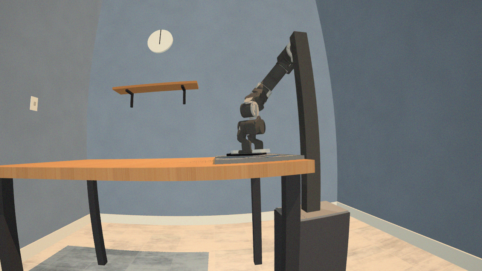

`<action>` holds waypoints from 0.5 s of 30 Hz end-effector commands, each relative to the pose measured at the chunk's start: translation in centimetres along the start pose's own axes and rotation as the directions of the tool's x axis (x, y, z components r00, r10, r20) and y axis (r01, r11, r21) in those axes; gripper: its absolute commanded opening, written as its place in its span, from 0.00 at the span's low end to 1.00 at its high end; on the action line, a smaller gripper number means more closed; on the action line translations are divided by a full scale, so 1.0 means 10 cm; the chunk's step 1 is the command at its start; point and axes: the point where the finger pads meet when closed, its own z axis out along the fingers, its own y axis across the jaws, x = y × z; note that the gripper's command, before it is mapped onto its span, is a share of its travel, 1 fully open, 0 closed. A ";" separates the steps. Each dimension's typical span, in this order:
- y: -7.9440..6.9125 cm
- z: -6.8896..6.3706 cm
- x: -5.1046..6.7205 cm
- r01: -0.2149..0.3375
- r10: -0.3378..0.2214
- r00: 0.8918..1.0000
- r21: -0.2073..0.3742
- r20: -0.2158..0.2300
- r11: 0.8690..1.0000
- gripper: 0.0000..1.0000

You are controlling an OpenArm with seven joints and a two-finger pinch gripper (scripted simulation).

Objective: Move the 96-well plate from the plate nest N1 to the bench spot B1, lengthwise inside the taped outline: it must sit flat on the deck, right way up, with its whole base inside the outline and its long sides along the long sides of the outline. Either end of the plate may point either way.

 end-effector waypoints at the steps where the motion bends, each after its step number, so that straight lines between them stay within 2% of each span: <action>1: -0.02 0.00 0.01 -0.001 0.001 1.000 0.006 -0.001 1.000 0.00; 15: 0.00 0.03 0.01 0.002 -0.002 1.000 -0.001 -0.002 1.000 0.00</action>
